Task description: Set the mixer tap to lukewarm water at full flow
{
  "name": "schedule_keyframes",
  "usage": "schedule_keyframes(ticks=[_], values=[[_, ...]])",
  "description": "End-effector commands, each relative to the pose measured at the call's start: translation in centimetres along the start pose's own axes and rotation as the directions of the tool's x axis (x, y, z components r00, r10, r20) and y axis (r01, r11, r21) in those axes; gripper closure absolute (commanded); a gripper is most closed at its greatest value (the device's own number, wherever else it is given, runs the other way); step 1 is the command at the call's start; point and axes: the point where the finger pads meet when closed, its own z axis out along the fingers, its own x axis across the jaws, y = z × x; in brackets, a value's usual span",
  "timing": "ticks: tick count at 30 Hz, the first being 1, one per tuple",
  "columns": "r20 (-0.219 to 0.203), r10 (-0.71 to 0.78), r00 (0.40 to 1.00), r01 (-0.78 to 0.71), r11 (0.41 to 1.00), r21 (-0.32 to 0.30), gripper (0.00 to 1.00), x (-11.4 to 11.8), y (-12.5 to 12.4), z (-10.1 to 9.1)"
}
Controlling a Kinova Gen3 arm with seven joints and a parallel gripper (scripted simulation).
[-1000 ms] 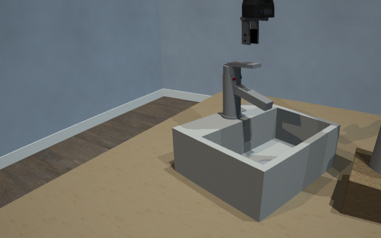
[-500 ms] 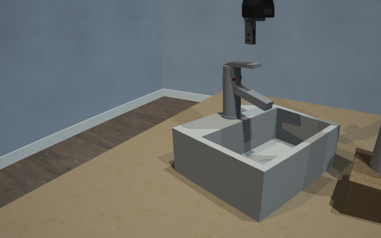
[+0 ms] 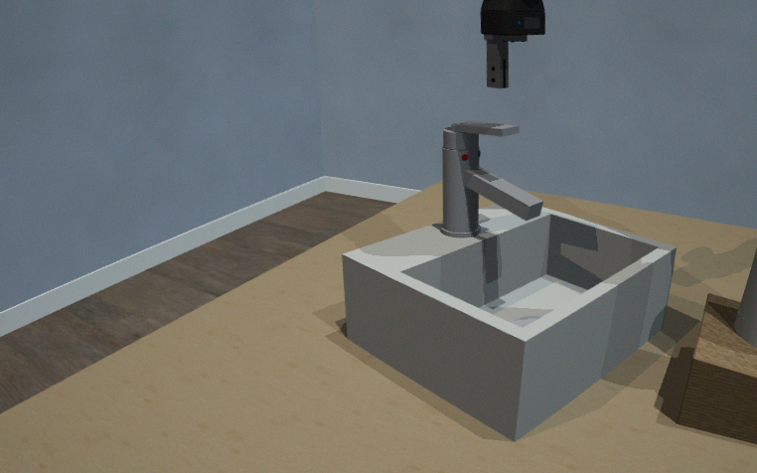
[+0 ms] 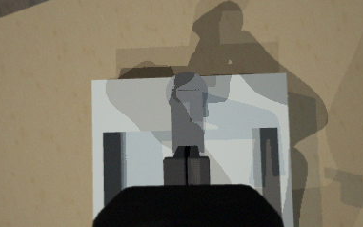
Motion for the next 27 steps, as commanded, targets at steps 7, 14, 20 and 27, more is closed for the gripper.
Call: schedule_keyframes(ticks=[7, 14, 20, 27], values=[[0.001, 0.011, 1.0, -0.011, 1.0, 0.001, 1.0, 0.01, -0.04, -0.06], [0.001, 0.045, 0.999, -0.045, 0.999, 0.001, 1.0, 0.1, -0.09, -0.07], [0.001, 0.078, 0.997, -0.078, 0.997, 0.0, 1.0, 0.18, -0.14, -0.07], [0.002, 0.166, 0.986, -0.166, 0.986, -0.002, 1.0, 0.4, -0.24, -0.08]])
